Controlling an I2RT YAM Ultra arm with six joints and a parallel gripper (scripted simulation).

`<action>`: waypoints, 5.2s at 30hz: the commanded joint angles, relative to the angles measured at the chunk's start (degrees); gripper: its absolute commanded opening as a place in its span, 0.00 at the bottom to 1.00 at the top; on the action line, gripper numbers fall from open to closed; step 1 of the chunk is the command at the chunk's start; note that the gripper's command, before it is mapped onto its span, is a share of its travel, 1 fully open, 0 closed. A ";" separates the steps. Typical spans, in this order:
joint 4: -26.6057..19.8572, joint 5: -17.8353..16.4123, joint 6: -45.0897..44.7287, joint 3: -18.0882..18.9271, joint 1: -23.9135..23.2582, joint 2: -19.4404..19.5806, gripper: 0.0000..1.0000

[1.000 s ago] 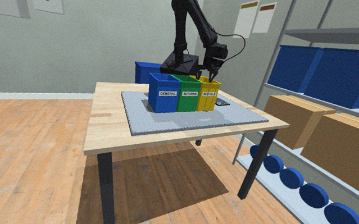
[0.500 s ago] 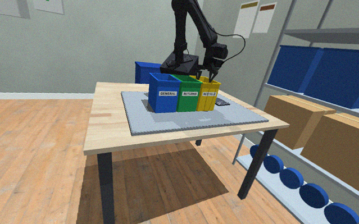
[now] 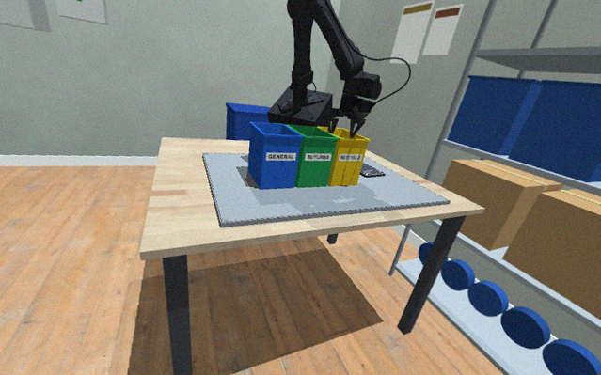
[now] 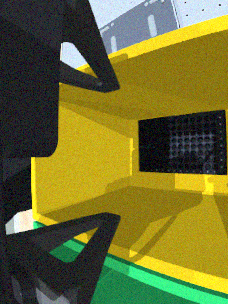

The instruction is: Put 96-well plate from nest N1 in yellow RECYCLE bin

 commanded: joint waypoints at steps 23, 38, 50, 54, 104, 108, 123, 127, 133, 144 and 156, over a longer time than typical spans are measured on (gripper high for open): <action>0.21 -0.01 -0.15 0.02 0.10 -0.79 0.82; 0.21 -0.01 -0.15 0.02 0.10 -0.79 0.82; 0.21 -0.01 -0.15 0.02 0.10 -0.79 0.82; -0.63 -0.18 -0.16 0.13 0.21 -1.19 0.82; -15.79 1.53 6.56 7.47 6.46 -8.09 0.82; -15.68 1.53 6.56 7.47 6.47 -8.10 0.82; -15.68 1.53 6.55 7.47 6.47 -8.10 0.82; -15.68 1.53 6.55 7.47 6.47 -8.10 0.82; -15.68 1.53 6.55 7.47 6.47 -8.10 0.82; -15.68 1.53 6.55 7.47 6.47 -8.10 0.82; -14.93 2.18 12.86 7.46 12.02 -2.95 0.82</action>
